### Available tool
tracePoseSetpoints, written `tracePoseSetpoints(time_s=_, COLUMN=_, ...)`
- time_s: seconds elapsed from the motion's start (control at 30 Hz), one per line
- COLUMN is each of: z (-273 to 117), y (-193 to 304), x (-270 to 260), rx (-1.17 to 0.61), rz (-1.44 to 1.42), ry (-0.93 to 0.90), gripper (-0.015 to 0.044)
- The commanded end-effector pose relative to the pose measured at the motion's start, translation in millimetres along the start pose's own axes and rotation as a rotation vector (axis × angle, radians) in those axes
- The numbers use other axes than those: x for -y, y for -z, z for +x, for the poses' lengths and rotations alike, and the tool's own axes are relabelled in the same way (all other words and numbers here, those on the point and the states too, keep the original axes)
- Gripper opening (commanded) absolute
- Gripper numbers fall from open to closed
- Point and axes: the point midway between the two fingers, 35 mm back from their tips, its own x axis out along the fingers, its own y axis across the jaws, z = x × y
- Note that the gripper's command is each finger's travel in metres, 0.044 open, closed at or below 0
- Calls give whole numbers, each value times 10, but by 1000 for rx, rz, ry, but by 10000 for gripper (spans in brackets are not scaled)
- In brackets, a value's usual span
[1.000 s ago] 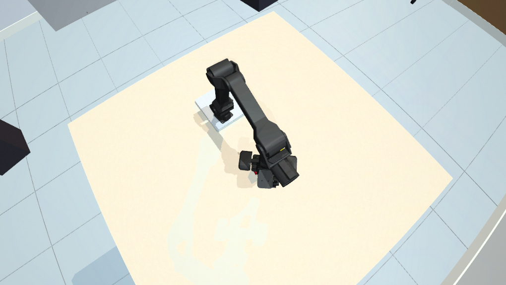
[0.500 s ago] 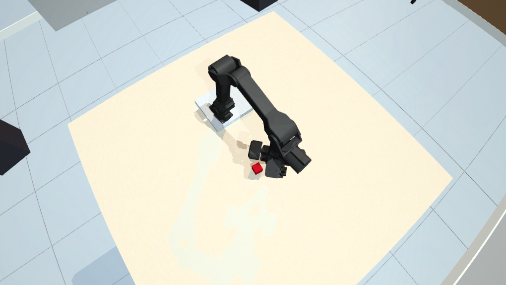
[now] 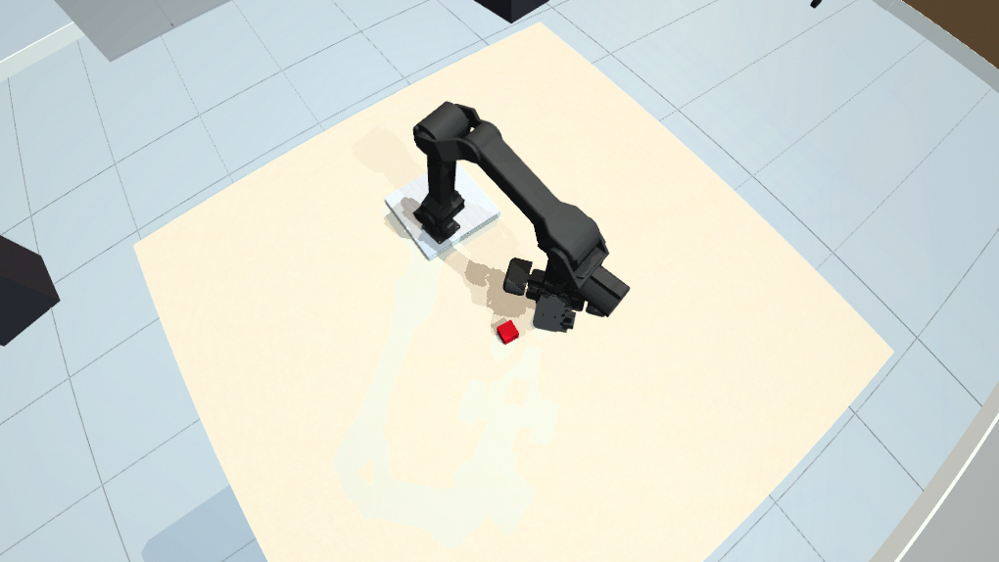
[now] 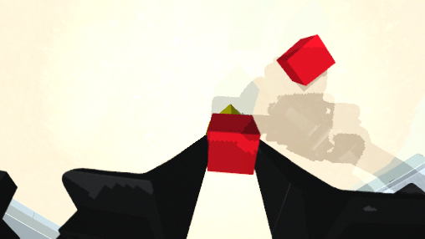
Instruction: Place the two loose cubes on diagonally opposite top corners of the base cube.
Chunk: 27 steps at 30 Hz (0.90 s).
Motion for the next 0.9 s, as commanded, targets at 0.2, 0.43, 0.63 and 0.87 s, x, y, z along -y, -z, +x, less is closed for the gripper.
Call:
tracePoseSetpoints(time_s=0.2, z=13, y=20, x=6, rx=-1, rz=14, ry=1, gripper=105)
tracePoseSetpoints(time_s=0.43, z=96, y=20, x=5, rx=-1, rz=15, ry=1, gripper=105)
tracePoseSetpoints(time_s=0.63, z=208, y=21, x=7, rx=-1, rz=15, ry=1, gripper=105)
tracePoseSetpoints(time_s=0.87, z=271, y=23, x=10, rx=-1, rz=15, ry=1, gripper=105)
